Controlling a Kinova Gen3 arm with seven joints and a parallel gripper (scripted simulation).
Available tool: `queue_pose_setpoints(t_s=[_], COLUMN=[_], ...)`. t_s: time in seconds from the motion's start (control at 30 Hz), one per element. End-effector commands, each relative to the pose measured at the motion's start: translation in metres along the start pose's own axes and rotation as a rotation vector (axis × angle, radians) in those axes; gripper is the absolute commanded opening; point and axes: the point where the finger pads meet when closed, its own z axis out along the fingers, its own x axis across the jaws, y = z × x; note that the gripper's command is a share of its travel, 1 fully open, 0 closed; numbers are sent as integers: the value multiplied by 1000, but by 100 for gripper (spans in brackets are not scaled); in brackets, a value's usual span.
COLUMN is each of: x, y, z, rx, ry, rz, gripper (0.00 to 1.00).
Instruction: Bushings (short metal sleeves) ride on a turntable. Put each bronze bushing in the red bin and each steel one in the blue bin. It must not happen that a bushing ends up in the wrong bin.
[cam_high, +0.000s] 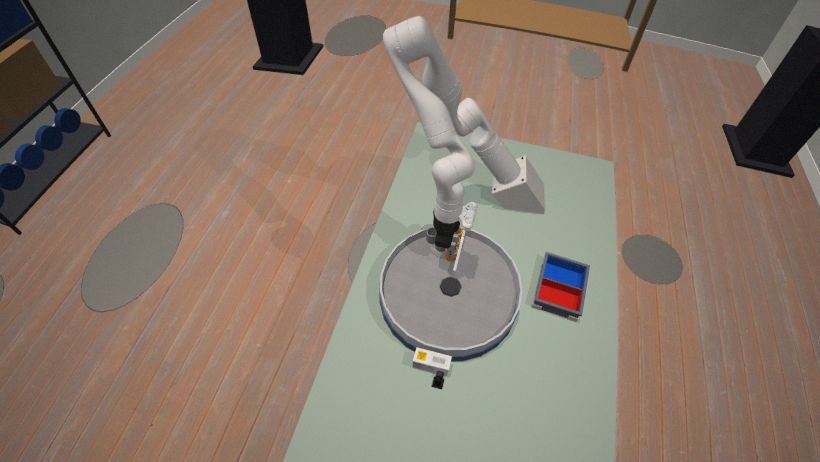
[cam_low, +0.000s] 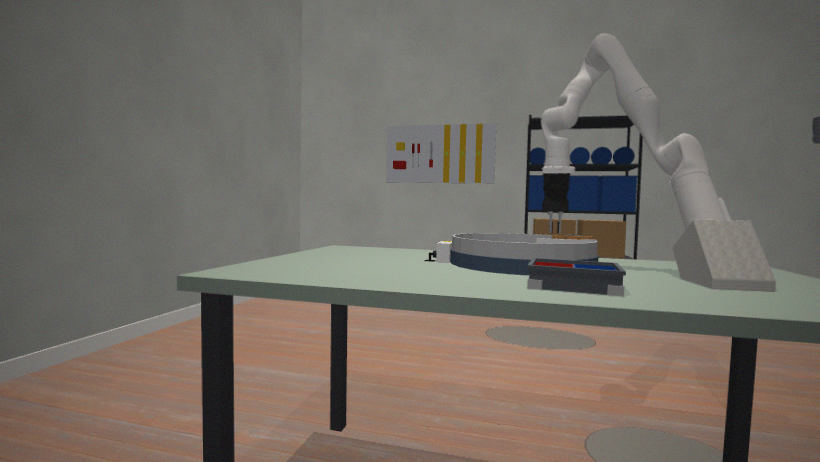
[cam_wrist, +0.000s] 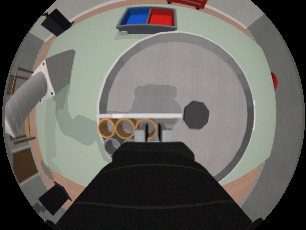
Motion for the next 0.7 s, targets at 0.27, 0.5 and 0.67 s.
queue_pose_setpoints(t_s=[0.27,0.5,0.67], x=[0,0,0], y=[0,0,0], z=[7,12,14], rx=[0,0,0], ry=[0,0,0], rz=[0,-1,-1], gripper=[45,45,45])
